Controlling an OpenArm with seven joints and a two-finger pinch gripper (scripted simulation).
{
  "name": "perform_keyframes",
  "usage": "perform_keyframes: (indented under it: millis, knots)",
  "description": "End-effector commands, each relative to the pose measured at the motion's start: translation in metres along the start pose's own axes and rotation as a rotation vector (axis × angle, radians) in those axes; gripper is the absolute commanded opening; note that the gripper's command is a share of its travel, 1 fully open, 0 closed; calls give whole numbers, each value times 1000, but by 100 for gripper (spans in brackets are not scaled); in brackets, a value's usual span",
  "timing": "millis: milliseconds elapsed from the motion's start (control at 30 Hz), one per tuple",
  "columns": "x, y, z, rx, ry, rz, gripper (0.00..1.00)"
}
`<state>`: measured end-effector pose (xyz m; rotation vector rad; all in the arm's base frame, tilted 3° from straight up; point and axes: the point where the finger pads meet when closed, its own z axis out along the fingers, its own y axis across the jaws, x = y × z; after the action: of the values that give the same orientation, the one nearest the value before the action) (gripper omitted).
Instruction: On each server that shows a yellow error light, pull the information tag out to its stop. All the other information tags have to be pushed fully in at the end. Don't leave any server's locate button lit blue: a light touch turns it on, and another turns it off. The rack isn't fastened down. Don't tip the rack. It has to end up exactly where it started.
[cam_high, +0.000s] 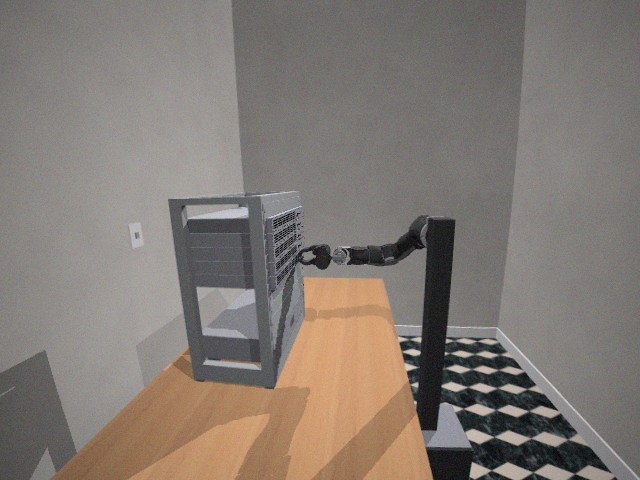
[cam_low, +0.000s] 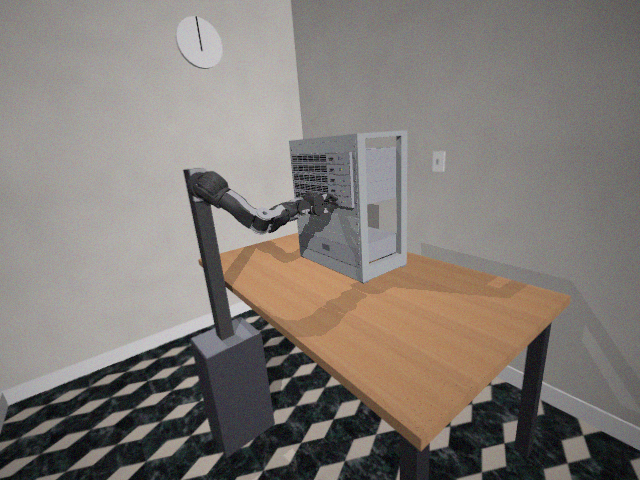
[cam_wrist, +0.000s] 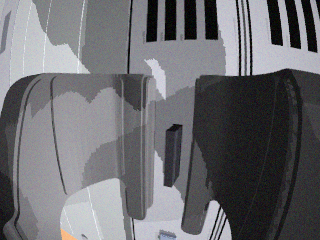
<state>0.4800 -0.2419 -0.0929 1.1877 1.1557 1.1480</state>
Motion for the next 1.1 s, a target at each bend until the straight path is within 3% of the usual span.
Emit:
perform_keyframes:
  millis: [0,400,433,1067]
  knots:
    - [2,2,0,-4,6,-3,10]
    - [2,2,0,-4,6,-3,10]
    - [2,2,0,-4,6,-3,0]
    - [2,2,0,-4,6,-3,0]
